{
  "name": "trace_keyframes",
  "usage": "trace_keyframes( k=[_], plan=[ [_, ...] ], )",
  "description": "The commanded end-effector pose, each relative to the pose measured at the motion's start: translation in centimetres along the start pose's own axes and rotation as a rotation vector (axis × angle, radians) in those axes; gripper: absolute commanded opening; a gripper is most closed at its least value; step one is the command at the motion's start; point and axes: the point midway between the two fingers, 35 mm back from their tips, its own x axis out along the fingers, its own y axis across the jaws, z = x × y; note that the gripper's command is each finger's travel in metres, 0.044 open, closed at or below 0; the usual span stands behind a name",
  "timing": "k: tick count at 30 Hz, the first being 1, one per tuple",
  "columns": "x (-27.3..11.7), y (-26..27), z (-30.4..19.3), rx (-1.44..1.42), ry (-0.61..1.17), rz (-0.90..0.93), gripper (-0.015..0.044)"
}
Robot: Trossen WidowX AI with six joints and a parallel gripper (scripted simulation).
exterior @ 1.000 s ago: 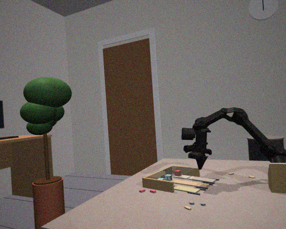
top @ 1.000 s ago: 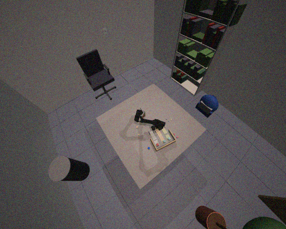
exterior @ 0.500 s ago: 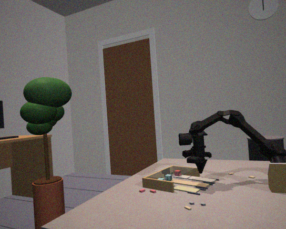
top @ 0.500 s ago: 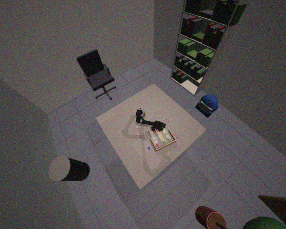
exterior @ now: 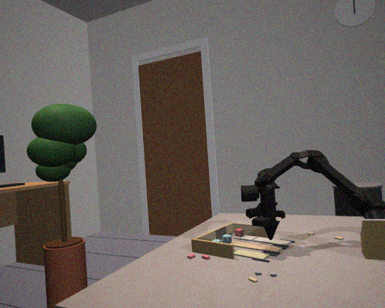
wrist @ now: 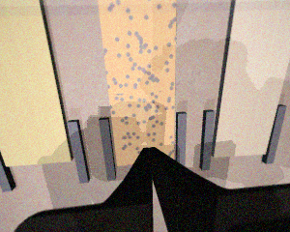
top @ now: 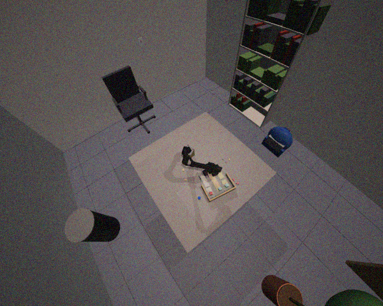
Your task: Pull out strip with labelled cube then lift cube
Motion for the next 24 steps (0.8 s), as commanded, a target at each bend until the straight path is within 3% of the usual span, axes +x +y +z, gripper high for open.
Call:
trace_keyframes(
  k=[1, 24],
  plan=[
    [0.6, 0.0, 0.0, -0.006, -0.003, -0.002, 0.0],
    [3.5, 0.0, -0.4, -0.006, -0.004, -0.005, 0.0]
  ],
)
